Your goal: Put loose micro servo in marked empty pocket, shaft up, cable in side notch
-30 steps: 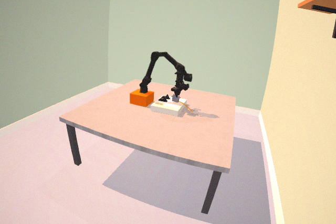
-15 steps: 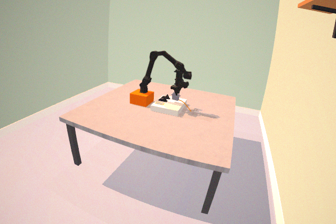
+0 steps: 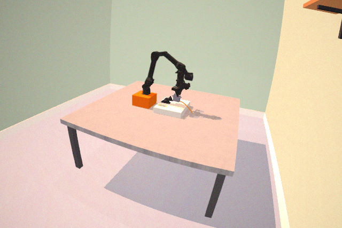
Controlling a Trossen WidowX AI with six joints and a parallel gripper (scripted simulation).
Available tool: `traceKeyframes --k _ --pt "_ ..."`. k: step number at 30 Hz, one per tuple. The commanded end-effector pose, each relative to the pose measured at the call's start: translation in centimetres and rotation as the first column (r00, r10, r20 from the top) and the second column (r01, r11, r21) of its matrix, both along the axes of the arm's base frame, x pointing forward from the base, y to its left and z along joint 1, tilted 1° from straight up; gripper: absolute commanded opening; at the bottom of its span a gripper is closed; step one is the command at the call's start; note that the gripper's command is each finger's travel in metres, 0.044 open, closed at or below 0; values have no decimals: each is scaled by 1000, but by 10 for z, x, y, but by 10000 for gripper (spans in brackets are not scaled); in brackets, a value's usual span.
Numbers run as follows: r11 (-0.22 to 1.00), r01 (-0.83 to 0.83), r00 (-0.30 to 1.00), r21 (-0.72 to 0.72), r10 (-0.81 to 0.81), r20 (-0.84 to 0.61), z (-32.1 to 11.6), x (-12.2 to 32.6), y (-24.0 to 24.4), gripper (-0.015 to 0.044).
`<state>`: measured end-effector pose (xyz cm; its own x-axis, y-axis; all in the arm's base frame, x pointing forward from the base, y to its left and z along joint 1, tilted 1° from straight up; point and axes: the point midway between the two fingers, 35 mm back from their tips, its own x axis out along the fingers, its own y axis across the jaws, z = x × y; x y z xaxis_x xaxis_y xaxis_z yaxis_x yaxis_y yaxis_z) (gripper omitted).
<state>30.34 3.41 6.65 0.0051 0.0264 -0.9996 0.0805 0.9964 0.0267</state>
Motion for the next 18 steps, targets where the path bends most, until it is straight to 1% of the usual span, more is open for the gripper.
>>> traceKeyframes --k 1,7,18 --pt "1000 3 1000 0 -3 15 4 -11 0 0" --pt "1000 3 1000 -1 -3 15 3 -11 -12 0" --pt "1000 4 1000 -5 -3 15 2 -8 -66 0"
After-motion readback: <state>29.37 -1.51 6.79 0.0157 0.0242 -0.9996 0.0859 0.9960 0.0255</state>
